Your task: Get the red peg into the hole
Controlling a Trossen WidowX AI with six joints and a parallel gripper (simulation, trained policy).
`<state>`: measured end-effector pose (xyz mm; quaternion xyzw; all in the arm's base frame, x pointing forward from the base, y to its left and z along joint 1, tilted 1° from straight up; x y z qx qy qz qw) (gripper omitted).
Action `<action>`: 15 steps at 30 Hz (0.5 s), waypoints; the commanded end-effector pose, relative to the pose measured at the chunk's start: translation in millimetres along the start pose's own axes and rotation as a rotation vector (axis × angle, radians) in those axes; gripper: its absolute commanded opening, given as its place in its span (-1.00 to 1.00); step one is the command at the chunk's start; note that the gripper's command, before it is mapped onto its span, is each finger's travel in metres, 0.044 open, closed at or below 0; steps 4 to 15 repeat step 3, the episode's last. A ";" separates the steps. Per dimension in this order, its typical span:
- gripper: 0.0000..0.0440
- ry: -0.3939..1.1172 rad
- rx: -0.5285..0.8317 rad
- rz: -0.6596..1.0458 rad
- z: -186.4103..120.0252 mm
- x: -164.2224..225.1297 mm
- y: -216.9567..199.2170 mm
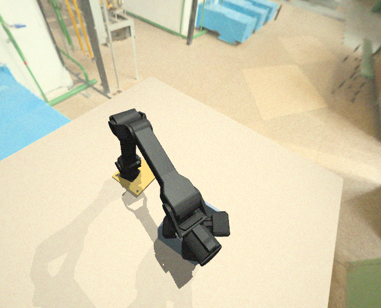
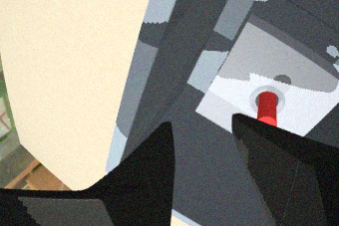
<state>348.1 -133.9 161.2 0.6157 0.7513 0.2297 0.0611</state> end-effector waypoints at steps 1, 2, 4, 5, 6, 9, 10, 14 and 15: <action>-0.32 0.009 -0.029 -0.023 -1.7 -3.7 6.6; -0.33 0.011 -0.035 -0.029 -2.2 -4.6 7.8; -0.33 0.013 -0.041 -0.034 -2.6 -5.5 9.0; -0.33 0.013 -0.041 -0.034 -2.6 -5.5 9.0; -0.33 0.013 -0.041 -0.034 -2.6 -5.5 9.0; -0.33 0.013 -0.041 -0.034 -2.6 -5.5 9.0; -0.33 0.013 -0.041 -0.034 -2.6 -5.5 9.0; -0.33 0.013 -0.041 -0.034 -2.6 -5.5 9.0; -0.33 0.013 -0.041 -0.034 -2.6 -5.5 9.0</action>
Point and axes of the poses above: the point midway between the two fingers, 35 mm back from their tips, its own z axis out along the fingers, its own y axis across the jaws, x = y × z, the point moved 1 cm from there along -z, back along the fingers, and after that the axes turned 11 degrees about z, right-handed, at the moved point
